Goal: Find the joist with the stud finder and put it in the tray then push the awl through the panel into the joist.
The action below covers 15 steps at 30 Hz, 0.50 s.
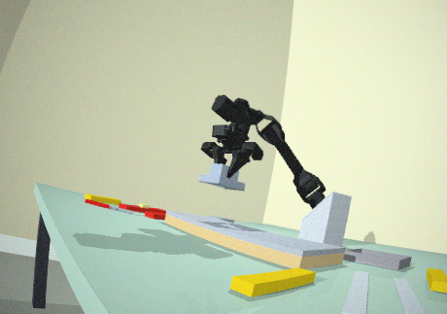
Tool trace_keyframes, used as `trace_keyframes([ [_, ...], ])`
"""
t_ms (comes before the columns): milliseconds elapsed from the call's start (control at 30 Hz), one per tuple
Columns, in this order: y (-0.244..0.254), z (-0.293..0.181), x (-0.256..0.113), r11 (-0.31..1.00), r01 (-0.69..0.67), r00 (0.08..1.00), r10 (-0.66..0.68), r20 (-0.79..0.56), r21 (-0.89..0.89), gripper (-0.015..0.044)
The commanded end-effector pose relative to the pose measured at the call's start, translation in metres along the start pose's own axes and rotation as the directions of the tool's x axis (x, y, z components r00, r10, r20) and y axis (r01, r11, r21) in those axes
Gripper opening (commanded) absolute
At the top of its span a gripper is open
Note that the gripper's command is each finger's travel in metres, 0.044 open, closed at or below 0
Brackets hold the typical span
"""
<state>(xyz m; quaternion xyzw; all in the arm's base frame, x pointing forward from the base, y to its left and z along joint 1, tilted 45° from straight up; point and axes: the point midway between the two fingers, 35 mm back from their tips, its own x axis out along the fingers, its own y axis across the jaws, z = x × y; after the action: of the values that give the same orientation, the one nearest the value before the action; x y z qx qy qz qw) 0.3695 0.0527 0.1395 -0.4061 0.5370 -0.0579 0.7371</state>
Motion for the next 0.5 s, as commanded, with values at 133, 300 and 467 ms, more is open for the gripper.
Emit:
trace_keyframes([
  [133,0.074,0.026,-0.002,0.979,-0.089,0.995,0.096,0.031,-0.184,0.0000],
  [300,0.124,0.033,-0.002,0.943,-0.136,0.988,0.151,0.027,-0.303,0.0000],
  [467,0.175,0.033,-0.004,0.892,-0.175,0.980,0.198,0.014,-0.416,0.0000],
])
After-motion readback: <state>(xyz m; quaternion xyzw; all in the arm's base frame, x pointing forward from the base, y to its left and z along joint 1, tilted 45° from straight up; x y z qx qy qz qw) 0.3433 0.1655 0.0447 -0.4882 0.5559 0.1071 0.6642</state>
